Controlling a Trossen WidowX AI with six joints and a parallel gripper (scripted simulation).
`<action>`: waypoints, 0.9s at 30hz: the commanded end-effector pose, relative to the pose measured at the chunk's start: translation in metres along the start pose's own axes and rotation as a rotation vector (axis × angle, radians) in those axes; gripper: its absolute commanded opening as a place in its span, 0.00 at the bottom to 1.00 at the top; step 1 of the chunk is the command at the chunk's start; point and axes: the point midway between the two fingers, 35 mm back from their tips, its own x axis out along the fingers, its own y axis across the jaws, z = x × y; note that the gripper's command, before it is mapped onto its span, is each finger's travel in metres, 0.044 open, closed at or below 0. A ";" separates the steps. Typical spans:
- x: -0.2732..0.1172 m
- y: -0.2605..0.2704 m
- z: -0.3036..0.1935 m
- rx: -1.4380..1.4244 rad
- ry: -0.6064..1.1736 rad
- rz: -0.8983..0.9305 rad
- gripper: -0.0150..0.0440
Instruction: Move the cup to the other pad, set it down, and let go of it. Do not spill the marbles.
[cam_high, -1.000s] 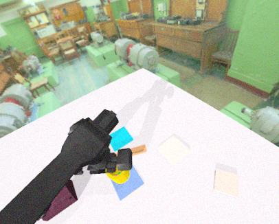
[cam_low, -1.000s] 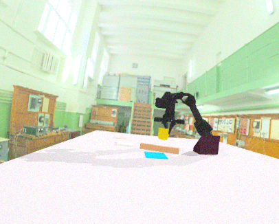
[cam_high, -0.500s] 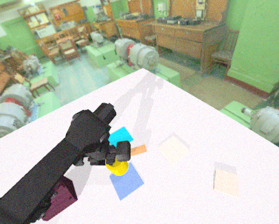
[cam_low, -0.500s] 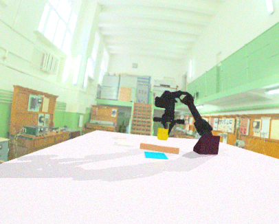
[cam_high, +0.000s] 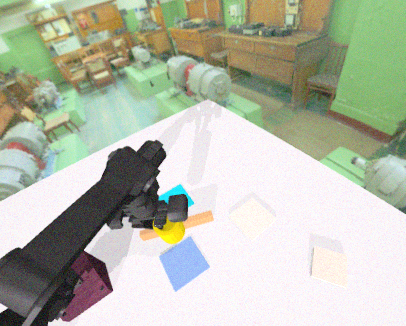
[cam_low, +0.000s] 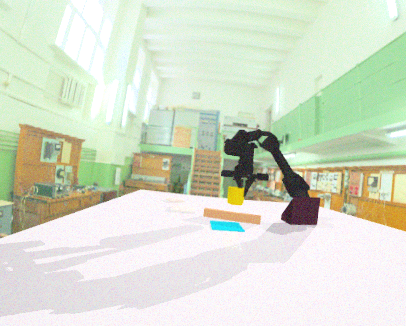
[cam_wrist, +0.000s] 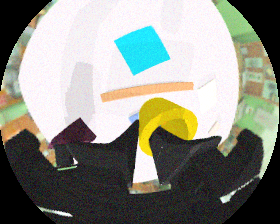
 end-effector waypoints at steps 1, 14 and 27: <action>-0.001 0.001 0.010 0.005 -0.006 0.003 0.25; -0.002 0.006 0.036 0.006 -0.007 0.004 0.25; -0.003 0.010 0.062 0.007 -0.008 0.004 0.25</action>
